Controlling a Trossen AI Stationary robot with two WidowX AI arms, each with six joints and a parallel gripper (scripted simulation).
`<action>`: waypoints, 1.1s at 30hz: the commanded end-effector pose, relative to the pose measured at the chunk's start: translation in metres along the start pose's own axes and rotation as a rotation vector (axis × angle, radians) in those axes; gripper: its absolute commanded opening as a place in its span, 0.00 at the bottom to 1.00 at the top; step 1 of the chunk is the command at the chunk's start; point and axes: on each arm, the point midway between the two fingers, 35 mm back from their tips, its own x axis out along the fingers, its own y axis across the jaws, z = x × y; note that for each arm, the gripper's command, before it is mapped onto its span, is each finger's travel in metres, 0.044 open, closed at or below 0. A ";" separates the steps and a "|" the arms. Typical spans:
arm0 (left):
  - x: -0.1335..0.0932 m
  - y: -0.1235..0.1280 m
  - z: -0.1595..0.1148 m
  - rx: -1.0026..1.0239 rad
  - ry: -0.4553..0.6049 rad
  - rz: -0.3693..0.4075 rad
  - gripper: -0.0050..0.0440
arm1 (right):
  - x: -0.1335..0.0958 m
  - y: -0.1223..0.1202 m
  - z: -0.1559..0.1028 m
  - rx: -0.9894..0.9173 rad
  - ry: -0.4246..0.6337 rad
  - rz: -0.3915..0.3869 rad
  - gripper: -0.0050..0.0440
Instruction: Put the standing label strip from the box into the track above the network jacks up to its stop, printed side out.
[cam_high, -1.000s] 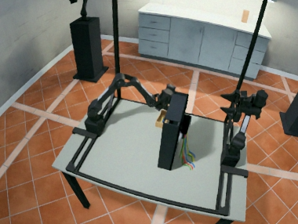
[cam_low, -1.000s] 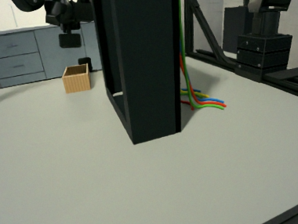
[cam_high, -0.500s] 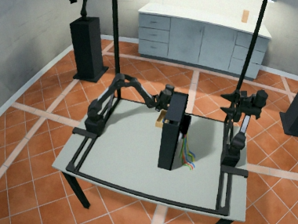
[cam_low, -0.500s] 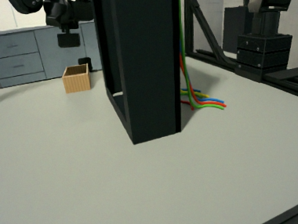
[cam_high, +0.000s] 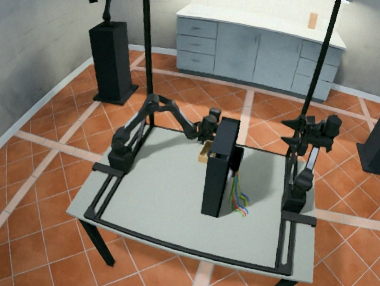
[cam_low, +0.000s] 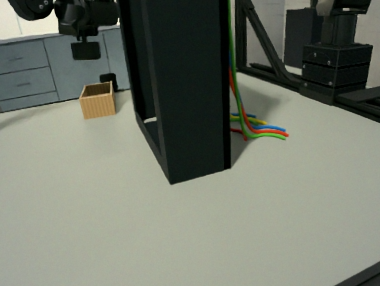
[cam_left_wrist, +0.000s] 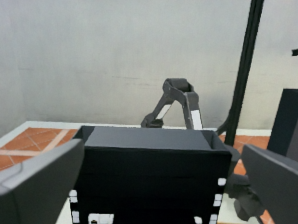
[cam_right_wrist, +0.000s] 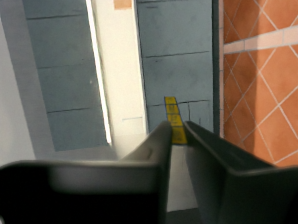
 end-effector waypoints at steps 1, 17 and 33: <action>0.000 -0.001 0.002 0.009 -0.001 0.000 1.00 | -0.005 0.019 -0.002 -0.033 0.003 0.027 0.00; 0.000 -0.001 0.002 0.009 -0.001 0.000 1.00 | -0.011 0.020 -0.008 -0.046 0.035 0.056 0.00; 0.000 -0.001 0.002 0.009 -0.001 0.000 1.00 | -0.018 0.022 -0.015 -0.060 0.069 0.081 0.00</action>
